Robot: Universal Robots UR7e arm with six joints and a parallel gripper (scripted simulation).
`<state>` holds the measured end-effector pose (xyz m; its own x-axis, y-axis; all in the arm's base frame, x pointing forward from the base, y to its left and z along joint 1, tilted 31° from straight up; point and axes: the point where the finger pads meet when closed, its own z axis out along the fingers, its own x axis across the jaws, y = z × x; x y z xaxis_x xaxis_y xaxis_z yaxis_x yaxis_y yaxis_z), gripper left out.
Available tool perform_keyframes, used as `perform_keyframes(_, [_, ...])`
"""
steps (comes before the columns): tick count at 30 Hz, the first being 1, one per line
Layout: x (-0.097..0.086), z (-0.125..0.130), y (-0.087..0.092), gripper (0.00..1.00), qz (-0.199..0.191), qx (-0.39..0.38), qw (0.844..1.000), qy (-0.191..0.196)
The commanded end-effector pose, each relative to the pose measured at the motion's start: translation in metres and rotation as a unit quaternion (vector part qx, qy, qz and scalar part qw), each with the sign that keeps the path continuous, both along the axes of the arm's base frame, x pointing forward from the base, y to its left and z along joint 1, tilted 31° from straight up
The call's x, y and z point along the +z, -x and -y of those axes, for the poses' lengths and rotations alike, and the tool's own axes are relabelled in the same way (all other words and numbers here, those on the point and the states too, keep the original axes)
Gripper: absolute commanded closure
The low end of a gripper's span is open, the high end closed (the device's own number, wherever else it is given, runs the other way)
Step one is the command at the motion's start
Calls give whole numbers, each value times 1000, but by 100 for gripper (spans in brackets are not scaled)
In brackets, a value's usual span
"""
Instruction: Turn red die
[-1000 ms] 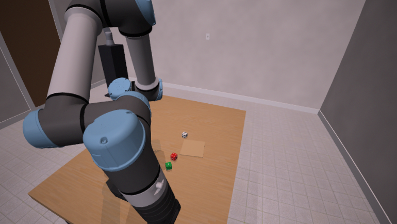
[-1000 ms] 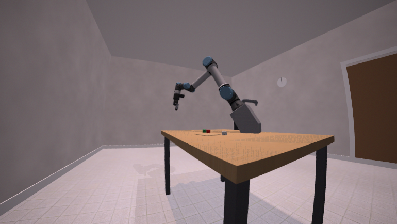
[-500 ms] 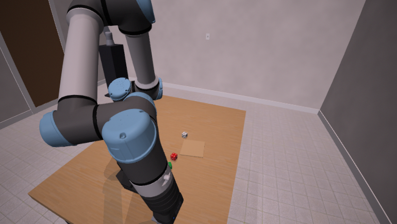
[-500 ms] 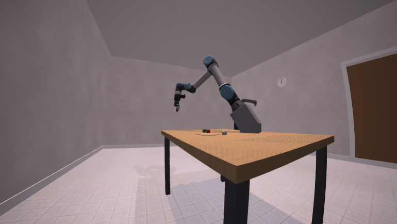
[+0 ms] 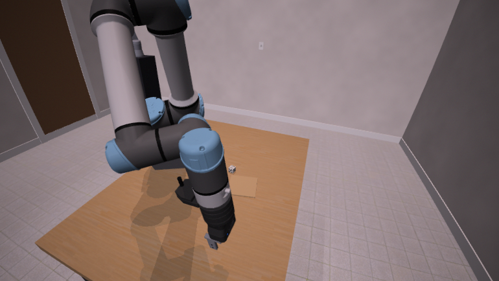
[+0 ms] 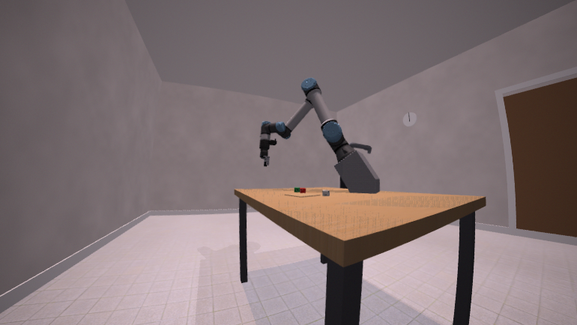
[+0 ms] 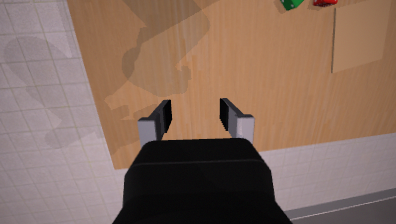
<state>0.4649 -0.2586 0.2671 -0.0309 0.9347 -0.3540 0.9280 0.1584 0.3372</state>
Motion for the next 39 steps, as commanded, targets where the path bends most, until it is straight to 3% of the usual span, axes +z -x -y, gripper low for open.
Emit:
perform_keyframes(1, [-30, -27, 13, 0, -4, -5, 1000, 12])
perform_keyframes(9, [-96, -83, 56, 0, -21, -12, 999, 29])
perform_keyframes(15, [-134, -116, 90, 0, -29, -16, 999, 42])
perform_keyframes(17, [-134, -116, 90, 0, -29, -16, 999, 42])
perform_keyframes(27, [-166, -146, 129, 0, -35, -20, 998, 55])
perform_keyframes(39, [-171, -150, 136, 0, -36, -20, 997, 58])
